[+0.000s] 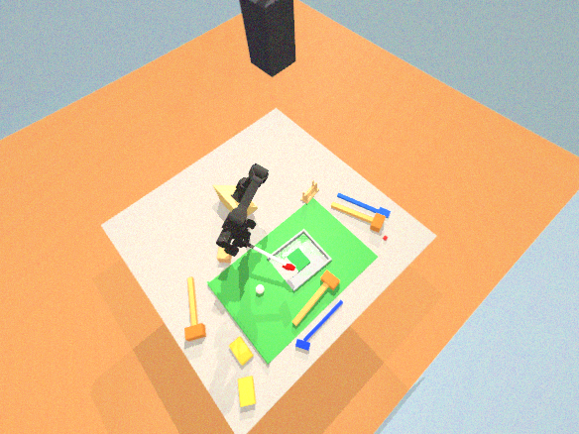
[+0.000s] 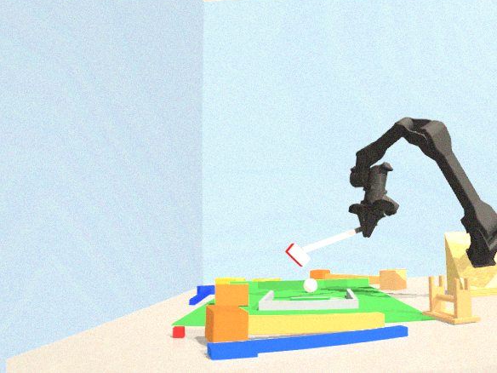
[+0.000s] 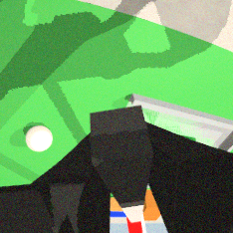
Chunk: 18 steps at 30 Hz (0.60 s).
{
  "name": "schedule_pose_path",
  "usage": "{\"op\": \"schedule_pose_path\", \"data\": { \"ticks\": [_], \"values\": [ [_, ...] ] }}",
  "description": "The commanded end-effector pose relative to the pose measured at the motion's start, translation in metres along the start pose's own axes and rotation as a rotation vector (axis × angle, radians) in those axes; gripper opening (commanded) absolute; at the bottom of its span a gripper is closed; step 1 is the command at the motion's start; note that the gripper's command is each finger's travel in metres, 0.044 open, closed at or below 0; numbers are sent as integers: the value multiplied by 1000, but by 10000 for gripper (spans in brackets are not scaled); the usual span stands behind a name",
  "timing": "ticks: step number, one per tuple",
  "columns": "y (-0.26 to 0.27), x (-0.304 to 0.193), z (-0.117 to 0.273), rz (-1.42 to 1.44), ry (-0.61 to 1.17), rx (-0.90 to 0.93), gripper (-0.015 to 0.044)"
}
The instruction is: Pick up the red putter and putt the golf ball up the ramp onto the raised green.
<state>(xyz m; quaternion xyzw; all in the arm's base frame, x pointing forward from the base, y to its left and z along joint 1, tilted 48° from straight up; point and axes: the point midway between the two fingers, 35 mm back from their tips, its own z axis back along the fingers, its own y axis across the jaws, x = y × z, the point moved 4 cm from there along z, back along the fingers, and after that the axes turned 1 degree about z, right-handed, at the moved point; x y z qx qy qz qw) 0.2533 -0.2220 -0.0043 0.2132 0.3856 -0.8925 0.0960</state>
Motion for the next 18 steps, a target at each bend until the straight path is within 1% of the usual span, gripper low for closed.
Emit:
{"op": "schedule_pose_path", "data": {
  "ticks": [1,14,18],
  "values": [
    [20,15,4,-79,2,24,0],
    [79,88,4,-388,-6,77,0],
    [81,93,3,-404,-6,80,0]
  ]
}}
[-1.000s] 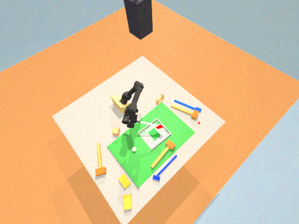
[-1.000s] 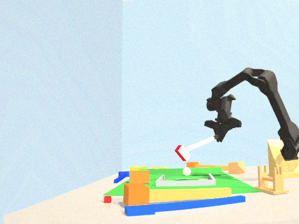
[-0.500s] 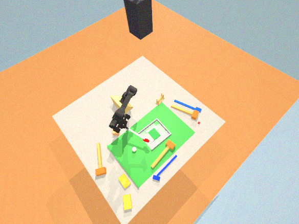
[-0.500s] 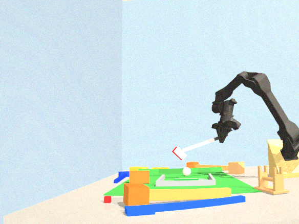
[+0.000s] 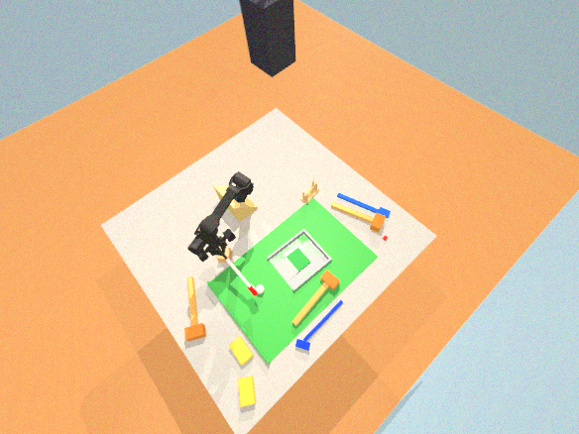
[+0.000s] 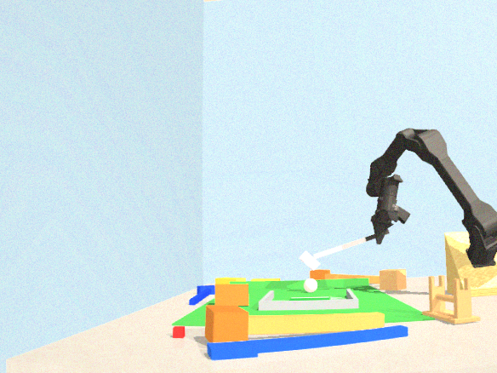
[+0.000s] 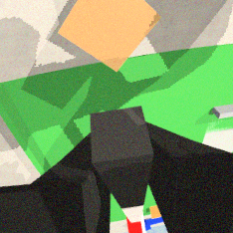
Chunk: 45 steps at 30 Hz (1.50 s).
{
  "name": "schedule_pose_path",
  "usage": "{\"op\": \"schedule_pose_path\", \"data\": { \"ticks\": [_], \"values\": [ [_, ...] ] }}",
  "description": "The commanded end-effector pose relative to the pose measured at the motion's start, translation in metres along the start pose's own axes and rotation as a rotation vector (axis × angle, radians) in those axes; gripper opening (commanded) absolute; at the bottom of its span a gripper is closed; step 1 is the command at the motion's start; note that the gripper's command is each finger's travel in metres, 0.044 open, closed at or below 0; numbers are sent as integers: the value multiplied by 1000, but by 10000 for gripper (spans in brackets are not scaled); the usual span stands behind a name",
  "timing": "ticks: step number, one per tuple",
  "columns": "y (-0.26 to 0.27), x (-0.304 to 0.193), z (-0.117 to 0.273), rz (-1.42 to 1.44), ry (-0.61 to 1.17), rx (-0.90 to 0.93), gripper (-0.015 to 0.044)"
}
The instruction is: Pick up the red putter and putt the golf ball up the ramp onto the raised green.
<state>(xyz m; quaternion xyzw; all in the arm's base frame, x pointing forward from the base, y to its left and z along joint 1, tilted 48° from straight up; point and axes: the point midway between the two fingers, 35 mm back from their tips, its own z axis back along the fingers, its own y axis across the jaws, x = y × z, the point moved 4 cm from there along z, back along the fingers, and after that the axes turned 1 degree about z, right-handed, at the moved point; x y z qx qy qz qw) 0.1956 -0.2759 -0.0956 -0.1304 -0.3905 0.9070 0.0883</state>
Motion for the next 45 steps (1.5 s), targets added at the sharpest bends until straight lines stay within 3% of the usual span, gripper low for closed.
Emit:
{"op": "schedule_pose_path", "data": {
  "ticks": [1,11,45],
  "values": [
    [4,-2,0,-4,7,13,0],
    [4,7,-36,-4,8,12,0],
    [5,13,-63,4,2,18,0]
  ]
}}
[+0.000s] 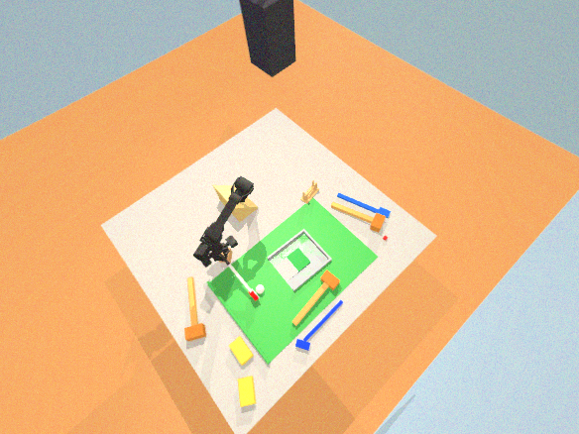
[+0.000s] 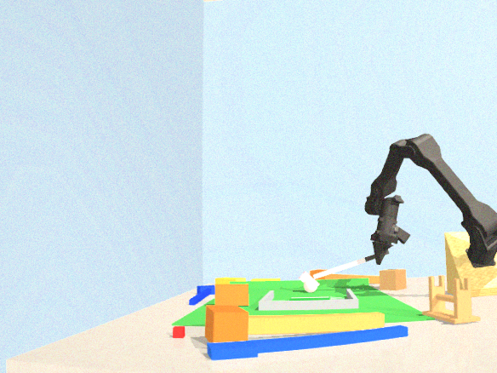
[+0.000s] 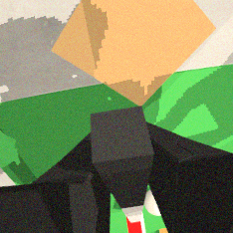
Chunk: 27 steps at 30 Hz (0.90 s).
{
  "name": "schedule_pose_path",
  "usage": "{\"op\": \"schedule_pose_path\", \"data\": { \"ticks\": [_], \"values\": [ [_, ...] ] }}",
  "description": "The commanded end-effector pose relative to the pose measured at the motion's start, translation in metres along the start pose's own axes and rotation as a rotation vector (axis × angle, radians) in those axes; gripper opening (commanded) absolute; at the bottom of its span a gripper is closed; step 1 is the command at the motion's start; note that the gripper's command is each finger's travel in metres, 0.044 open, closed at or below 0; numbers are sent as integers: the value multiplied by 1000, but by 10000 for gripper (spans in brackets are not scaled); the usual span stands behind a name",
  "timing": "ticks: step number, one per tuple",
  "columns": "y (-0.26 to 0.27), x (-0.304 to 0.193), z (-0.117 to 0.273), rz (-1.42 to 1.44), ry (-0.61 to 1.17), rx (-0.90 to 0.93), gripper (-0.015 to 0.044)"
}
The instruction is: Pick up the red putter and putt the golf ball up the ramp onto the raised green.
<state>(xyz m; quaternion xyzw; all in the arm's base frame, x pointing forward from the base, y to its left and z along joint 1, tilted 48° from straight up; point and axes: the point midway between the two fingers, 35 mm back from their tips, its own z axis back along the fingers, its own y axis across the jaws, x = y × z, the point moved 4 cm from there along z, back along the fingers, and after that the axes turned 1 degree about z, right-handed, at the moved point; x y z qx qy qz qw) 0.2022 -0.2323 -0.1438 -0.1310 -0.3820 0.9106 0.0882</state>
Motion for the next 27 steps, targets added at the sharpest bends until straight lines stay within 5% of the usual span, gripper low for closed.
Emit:
{"op": "schedule_pose_path", "data": {
  "ticks": [1,20,27],
  "values": [
    [0,0,0,0,0,0,0],
    [24,2,-2,-9,10,-7,0],
    [-53,-8,1,-11,8,-8,0]
  ]
}}
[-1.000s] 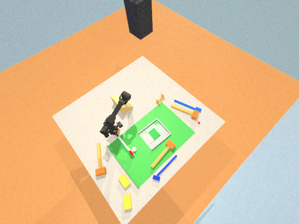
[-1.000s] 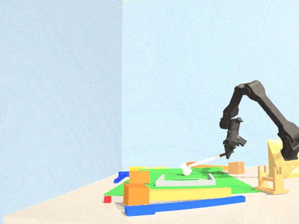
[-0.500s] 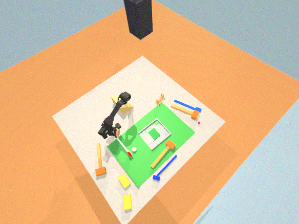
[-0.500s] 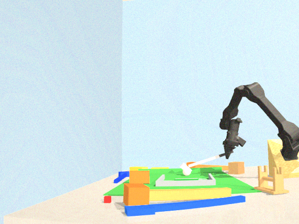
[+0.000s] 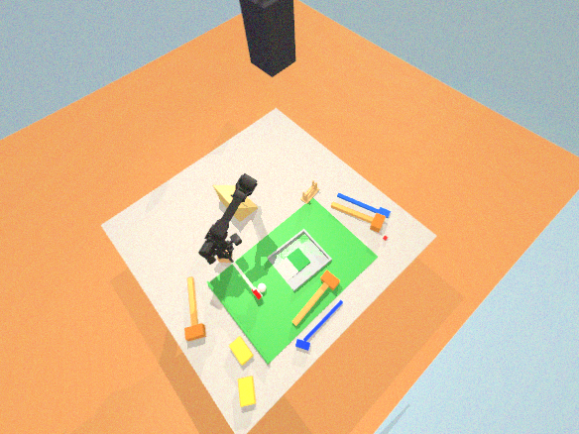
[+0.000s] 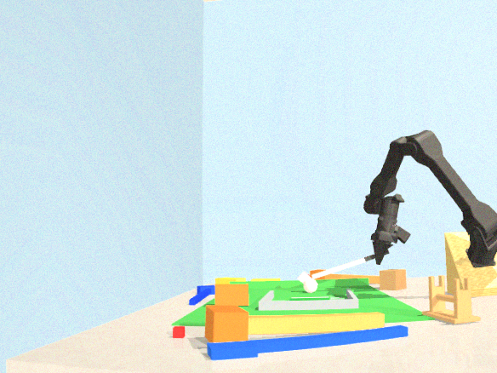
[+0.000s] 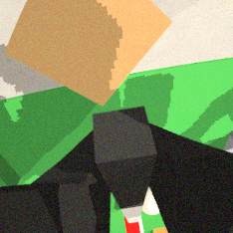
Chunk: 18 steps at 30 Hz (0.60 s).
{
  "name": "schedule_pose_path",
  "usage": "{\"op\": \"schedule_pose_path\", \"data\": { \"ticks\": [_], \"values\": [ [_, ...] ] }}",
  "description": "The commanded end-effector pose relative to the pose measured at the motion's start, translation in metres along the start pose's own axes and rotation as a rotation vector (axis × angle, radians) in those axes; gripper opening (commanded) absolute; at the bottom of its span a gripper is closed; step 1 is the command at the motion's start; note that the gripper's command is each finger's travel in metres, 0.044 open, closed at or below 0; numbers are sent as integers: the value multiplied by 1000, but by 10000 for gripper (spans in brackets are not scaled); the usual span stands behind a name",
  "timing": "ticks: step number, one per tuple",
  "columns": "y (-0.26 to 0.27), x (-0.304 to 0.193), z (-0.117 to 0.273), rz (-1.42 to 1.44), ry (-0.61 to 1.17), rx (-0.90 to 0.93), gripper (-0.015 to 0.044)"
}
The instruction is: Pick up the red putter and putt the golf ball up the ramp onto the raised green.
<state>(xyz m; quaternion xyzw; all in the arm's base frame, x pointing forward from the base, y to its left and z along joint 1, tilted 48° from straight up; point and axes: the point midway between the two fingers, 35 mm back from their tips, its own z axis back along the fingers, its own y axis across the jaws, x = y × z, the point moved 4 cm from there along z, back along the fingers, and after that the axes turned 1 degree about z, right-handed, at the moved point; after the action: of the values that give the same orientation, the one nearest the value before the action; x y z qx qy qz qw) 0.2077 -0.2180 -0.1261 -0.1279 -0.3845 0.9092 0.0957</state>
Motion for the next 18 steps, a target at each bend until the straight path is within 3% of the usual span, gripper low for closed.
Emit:
{"op": "schedule_pose_path", "data": {
  "ticks": [1,5,11,18],
  "values": [
    [-43,-2,0,6,7,-6,0],
    [-84,5,-3,7,6,-11,0],
    [-85,2,5,7,6,-10,0],
    [-84,-7,41,7,5,-9,0]
  ]
}}
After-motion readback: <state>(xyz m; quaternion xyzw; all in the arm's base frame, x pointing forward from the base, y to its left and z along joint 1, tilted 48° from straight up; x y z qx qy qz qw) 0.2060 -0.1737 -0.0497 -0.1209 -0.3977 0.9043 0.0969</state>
